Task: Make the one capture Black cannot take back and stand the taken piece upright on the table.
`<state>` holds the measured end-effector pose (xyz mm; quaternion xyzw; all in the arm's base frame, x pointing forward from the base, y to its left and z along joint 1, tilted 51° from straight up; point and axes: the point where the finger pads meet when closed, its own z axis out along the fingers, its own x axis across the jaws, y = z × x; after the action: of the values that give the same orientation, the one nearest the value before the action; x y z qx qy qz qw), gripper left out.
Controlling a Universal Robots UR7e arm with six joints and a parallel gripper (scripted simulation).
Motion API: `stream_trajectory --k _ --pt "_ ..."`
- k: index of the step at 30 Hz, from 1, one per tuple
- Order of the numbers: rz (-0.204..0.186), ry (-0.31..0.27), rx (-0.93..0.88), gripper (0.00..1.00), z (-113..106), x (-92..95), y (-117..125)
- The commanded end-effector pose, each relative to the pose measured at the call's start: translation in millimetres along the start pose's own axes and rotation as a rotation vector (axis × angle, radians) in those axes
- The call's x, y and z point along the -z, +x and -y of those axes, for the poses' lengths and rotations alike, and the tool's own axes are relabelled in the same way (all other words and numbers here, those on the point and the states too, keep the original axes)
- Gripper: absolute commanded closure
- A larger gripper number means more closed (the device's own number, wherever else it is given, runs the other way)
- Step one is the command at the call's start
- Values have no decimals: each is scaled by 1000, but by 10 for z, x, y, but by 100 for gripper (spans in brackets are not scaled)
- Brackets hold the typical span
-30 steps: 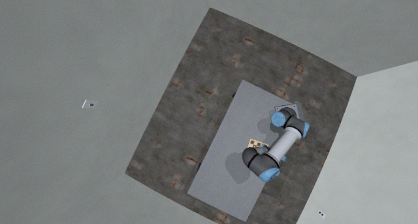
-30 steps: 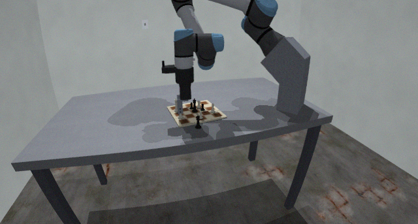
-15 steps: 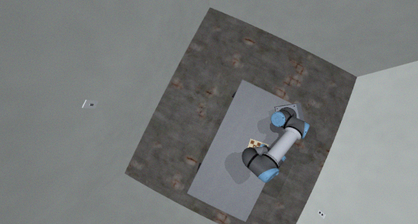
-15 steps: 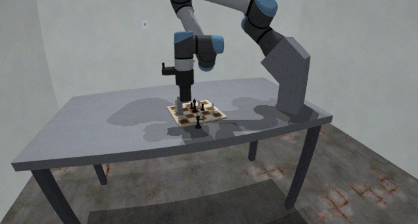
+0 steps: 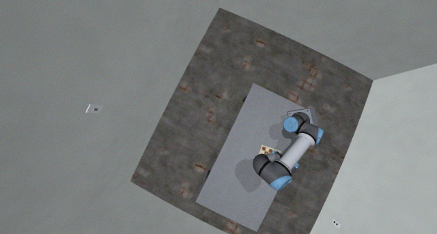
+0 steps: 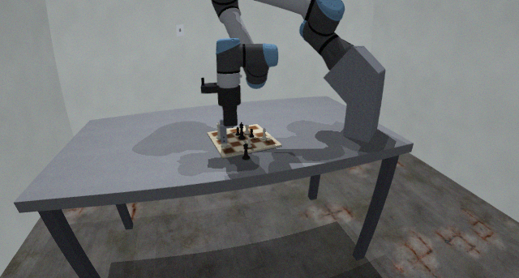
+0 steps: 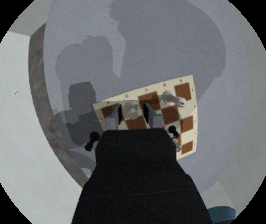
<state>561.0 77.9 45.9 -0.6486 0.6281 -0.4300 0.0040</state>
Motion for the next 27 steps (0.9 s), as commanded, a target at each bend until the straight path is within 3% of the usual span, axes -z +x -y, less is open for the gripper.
stream_trajectory --k 1,11,12,27 --pt "0 1 0 21 4 5 -1" --pt "0 1 0 21 4 5 -1" --pt "0 1 0 100 4 5 -1" --pt "0 1 0 100 4 5 -1"
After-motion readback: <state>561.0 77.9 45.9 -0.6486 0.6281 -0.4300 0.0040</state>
